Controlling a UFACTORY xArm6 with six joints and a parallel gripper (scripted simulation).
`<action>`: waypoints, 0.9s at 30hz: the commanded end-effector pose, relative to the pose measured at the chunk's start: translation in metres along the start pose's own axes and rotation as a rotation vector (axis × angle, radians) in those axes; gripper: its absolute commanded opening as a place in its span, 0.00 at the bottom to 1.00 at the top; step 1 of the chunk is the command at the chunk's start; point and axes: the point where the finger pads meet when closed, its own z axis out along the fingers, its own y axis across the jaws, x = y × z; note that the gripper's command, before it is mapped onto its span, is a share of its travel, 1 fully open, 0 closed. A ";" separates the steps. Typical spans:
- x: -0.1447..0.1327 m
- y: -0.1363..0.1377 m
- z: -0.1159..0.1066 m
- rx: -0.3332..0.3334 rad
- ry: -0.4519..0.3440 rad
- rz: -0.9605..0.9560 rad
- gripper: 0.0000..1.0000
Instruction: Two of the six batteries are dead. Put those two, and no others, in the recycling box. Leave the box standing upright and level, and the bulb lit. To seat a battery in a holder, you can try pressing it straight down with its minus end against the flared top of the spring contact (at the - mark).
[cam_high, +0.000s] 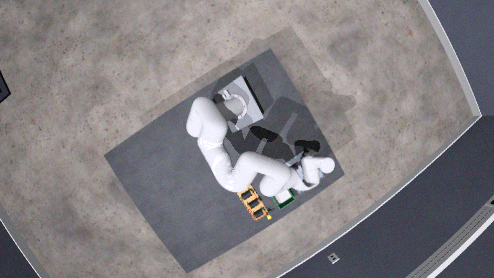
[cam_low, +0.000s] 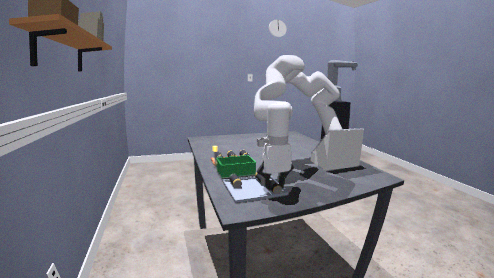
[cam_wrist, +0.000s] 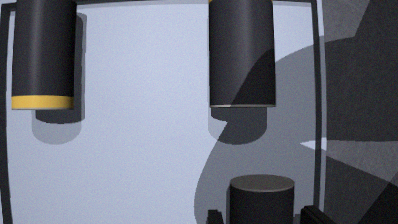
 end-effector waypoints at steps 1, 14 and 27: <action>-0.001 -0.002 0.000 0.005 -0.003 0.002 0.51; -0.001 -0.002 0.000 0.005 -0.003 0.002 0.28; -0.001 -0.002 0.000 0.005 -0.003 0.002 0.28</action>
